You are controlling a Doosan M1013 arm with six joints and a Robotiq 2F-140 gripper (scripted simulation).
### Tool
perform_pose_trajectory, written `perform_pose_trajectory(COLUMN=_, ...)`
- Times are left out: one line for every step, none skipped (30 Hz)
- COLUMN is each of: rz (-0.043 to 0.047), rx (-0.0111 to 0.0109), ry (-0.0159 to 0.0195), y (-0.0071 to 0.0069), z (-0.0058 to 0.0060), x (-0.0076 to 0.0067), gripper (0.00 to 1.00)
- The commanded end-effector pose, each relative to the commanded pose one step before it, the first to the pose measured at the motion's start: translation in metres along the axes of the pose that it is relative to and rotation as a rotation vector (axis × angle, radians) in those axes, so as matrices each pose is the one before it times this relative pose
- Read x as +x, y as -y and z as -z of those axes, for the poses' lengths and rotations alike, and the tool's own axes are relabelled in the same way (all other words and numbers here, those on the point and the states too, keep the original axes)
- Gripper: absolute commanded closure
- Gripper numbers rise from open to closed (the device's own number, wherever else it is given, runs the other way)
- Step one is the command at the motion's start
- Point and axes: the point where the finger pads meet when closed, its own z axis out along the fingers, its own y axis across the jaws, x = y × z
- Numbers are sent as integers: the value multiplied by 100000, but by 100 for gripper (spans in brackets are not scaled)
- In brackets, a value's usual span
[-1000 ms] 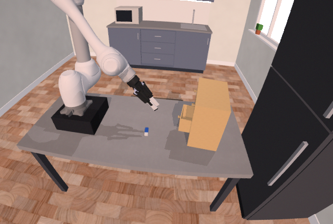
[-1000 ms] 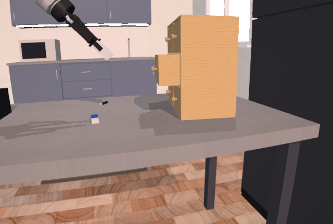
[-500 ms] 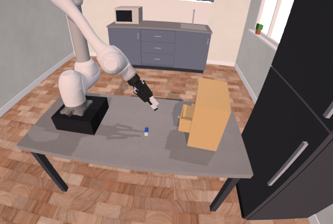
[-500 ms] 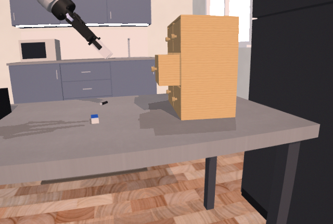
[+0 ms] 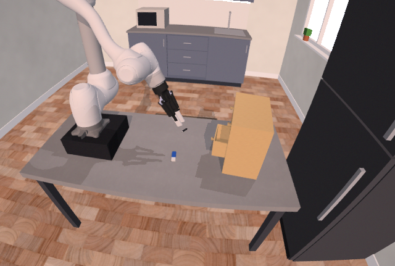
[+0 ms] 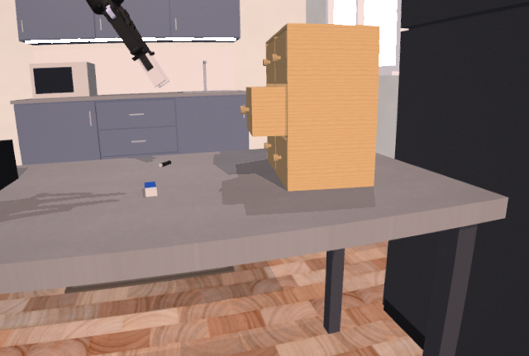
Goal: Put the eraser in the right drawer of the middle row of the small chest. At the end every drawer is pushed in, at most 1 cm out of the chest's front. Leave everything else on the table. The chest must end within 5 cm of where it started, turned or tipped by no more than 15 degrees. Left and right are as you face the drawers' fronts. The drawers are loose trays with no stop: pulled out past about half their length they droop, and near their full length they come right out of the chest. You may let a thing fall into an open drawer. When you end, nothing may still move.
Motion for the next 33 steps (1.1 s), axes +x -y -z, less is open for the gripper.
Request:
perform_pose_trajectory(rz=1160, rx=7274, ry=11574, y=-590, z=730, x=-92, gripper=80)
perform_pose_trajectory(rz=1, rx=5, ry=2268, y=2, z=245, x=-94, gripper=80)
perform_pose_trajectory(rz=-3, rx=-11, ry=2216, y=-4, z=246, x=-99, gripper=80)
perform_pose_trajectory(rz=3, rx=8, ry=2188, y=3, z=228, x=-101, gripper=80)
perform_pose_trajectory(rz=-5, rx=-14, ry=2116, y=-5, z=236, x=-106, gripper=80)
perform_pose_trajectory(rz=4, rx=11, ry=2097, y=4, z=210, x=-106, gripper=80)
perform_pose_trajectory(rz=-2, rx=-5, ry=2022, y=-2, z=215, x=-109, gripper=80)
perform_pose_trajectory(rz=0, rx=1, ry=1976, y=0, z=201, x=-110, gripper=80)
perform_pose_trajectory(rz=1, rx=2, ry=1918, y=1, z=193, x=-110, gripper=80)
perform_pose_trajectory(rz=-3, rx=-7, ry=1841, y=-3, z=194, x=-111, gripper=80)
perform_pose_trajectory(rz=3, rx=6, ry=1804, y=2, z=171, x=-110, gripper=80)
perform_pose_trajectory(rz=-1, rx=-1, ry=1723, y=0, z=171, x=-109, gripper=80)
perform_pose_trajectory(rz=-2, rx=-4, ry=1651, y=-1, z=166, x=-108, gripper=80)
perform_pose_trajectory(rz=0, rx=0, ry=0, y=0, z=0, x=0, gripper=80)
perform_pose_trajectory(rz=0, rx=0, ry=0, y=0, z=0, x=0, gripper=80)
perform_pose_trajectory(rz=2, rx=4, ry=1600, y=1, z=148, x=-106, gripper=80)
perform_pose_trajectory(rz=0, rx=-1, ry=1517, y=0, z=146, x=-103, gripper=80)
perform_pose_trajectory(rz=-2, rx=-4, ry=1437, y=-1, z=142, x=-101, gripper=80)
perform_pose_trajectory(rz=2, rx=4, ry=1387, y=1, z=122, x=-97, gripper=80)
perform_pose_trajectory(rz=0, rx=1, ry=1304, y=0, z=119, x=-94, gripper=80)
perform_pose_trajectory(rz=-1, rx=-2, ry=1223, y=-1, z=115, x=-90, gripper=80)
perform_pose_trajectory(rz=-1, rx=-2, ry=1148, y=-1, z=108, x=-86, gripper=80)
perform_pose_trajectory(rz=1, rx=2, ry=1089, y=1, z=92, x=-82, gripper=80)
perform_pose_trajectory(rz=1, rx=1, ry=1009, y=0, z=88, x=-77, gripper=80)
perform_pose_trajectory(rz=0, rx=0, ry=932, y=0, z=83, x=-72, gripper=80)
perform_pose_trajectory(rz=-1, rx=-1, ry=856, y=0, z=78, x=-67, gripper=80)
perform_pose_trajectory(rz=-1, rx=-2, ry=782, y=-1, z=72, x=-62, gripper=80)
perform_pose_trajectory(rz=1, rx=2, ry=726, y=1, z=58, x=-57, gripper=80)
perform_pose_trajectory(rz=1, rx=1, ry=655, y=0, z=53, x=-52, gripper=80)
perform_pose_trajectory(rz=0, rx=0, ry=587, y=0, z=48, x=-47, gripper=80)
perform_pose_trajectory(rz=0, rx=0, ry=0, y=0, z=0, x=0, gripper=80)
perform_pose_trajectory(rz=0, rx=0, ry=0, y=0, z=0, x=0, gripper=80)
perform_pose_trajectory(rz=0, rx=0, ry=521, y=0, z=44, x=-42, gripper=80)
